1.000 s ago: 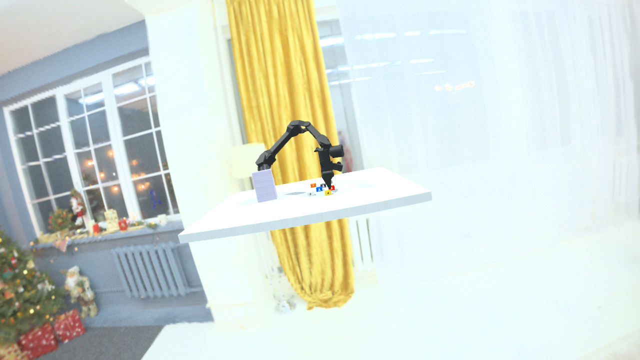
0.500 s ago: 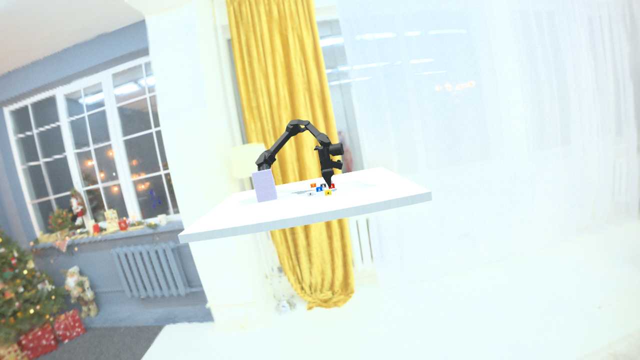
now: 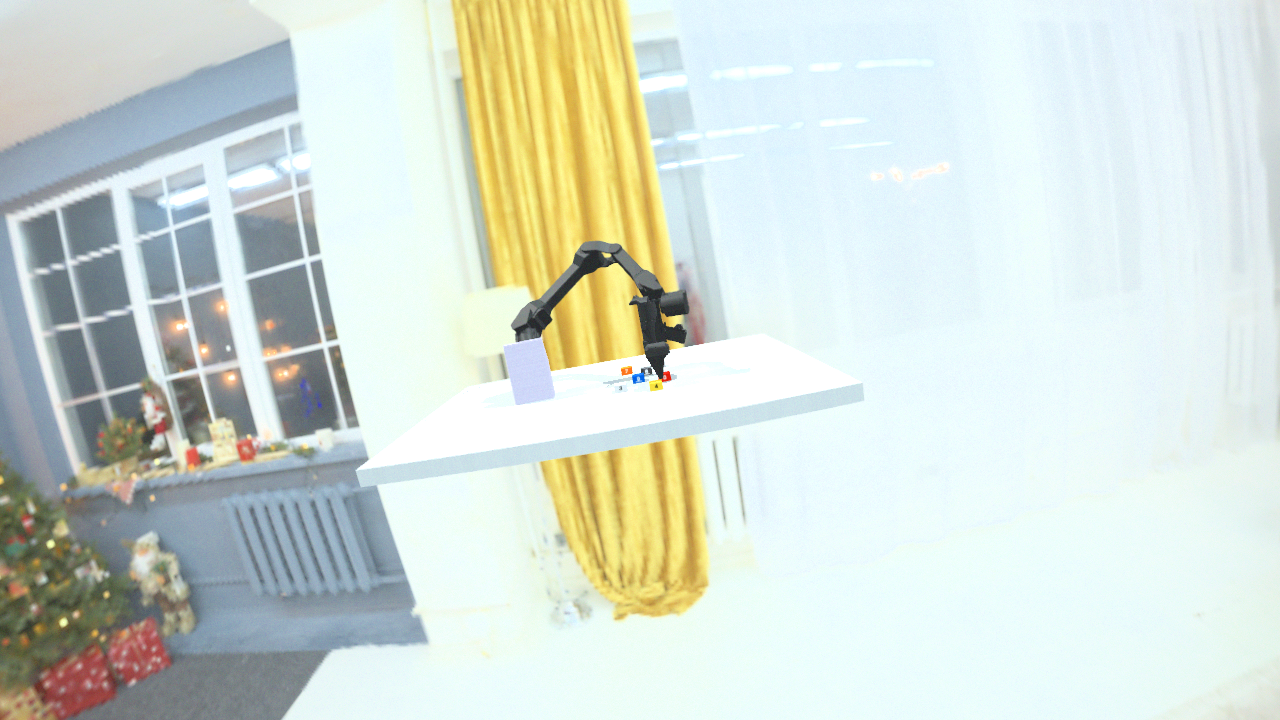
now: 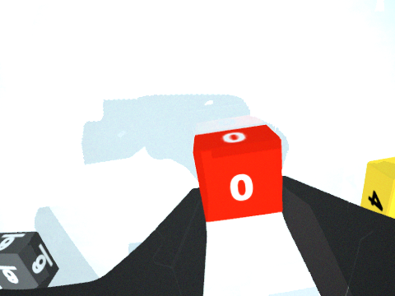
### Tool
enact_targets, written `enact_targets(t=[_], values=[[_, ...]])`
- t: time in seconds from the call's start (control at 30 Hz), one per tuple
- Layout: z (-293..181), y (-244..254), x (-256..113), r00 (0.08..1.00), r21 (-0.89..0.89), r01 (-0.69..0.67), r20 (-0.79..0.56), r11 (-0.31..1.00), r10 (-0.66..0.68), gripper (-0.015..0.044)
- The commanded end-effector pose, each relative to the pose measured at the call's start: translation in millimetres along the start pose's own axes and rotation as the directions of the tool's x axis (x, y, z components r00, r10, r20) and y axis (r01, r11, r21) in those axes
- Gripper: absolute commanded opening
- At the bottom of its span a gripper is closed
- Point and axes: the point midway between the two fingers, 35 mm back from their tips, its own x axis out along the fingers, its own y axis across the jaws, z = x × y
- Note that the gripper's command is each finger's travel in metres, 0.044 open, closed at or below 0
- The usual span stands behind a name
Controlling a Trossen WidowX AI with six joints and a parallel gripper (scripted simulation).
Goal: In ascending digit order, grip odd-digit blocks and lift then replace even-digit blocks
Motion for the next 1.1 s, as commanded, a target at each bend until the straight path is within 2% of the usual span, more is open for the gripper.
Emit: enact_targets(t=[0.0,0.13,0.5,0.63,0.73,0.9,0.97,1.07], values=[[-1.3,0.2,2.1,1.0,0.005,-0.004,-0.001,1.0,0.004,0.012],[-1.3,0.2,2.1,1.0,0.005,-0.004,-0.001,1.0,0.004,0.012],[-1.3,0.2,2.1,1.0,0.005,-0.004,-0.001,1.0,0.004,0.04],[-1.1,0.1,-0.8,1.0,0.005,-0.004,-0.001,1.0,0.004,0.04],[-0.9,-0.3,-31.4,1.0,0.005,-0.002,-0.001,1.0,0.002,0.04],[-1.1,-0.3,-34.3,1.0,0.005,-0.002,-0.001,1.0,0.002,0.04],[0.3,-1.0,-47.2,1.0,0.005,-0.001,0.0,1.0,0.001,0.0348],[0.5,-1.6,-102.0,1.0,0.006,0.002,0.0,1.0,-0.002,0.0269]])
